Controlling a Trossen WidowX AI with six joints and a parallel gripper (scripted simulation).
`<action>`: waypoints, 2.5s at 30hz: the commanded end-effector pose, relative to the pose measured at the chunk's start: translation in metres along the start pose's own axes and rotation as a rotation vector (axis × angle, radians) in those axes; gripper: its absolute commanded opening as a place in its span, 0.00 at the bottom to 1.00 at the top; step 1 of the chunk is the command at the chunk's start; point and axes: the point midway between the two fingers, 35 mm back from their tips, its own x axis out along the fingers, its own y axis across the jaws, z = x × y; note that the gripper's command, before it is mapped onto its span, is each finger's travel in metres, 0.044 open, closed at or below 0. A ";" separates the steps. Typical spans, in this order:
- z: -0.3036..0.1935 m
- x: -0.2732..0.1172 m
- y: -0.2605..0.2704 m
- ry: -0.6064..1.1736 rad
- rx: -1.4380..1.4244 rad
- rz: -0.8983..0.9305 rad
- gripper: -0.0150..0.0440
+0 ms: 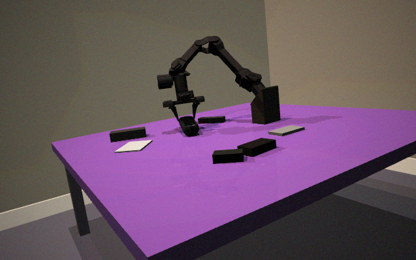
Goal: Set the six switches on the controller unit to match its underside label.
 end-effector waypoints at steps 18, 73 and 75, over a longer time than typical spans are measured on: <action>0.014 -0.014 -0.001 0.037 -0.001 -0.003 0.82; 0.052 -0.040 0.000 0.145 -0.001 -0.001 0.82; 0.054 -0.041 0.000 0.148 0.000 -0.001 0.82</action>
